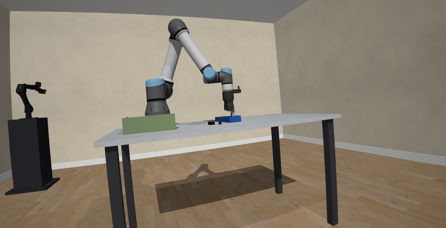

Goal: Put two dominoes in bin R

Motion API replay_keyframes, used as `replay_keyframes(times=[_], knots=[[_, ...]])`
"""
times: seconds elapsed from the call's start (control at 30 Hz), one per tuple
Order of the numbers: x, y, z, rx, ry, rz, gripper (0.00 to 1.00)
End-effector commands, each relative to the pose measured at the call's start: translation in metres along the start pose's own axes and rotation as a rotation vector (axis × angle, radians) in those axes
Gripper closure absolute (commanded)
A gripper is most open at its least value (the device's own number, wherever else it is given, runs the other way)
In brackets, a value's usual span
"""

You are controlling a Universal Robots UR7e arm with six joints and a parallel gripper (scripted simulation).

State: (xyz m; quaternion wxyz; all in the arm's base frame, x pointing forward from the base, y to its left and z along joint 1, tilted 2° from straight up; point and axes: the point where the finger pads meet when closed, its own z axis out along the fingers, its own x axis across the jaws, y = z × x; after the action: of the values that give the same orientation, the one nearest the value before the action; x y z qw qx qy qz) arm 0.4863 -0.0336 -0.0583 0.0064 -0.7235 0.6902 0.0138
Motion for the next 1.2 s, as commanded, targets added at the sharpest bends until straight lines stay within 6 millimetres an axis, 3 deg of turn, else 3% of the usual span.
replay_keyframes(times=[0.0,0.33,1.17], knots=[[0.0,0.0,-0.001,0.001,0.001,0.0,0.69],[0.0,0.0,-0.001,0.001,0.001,0.0,0.69],[0.0,0.0,-0.034,0.002,0.001,0.0,0.69]])
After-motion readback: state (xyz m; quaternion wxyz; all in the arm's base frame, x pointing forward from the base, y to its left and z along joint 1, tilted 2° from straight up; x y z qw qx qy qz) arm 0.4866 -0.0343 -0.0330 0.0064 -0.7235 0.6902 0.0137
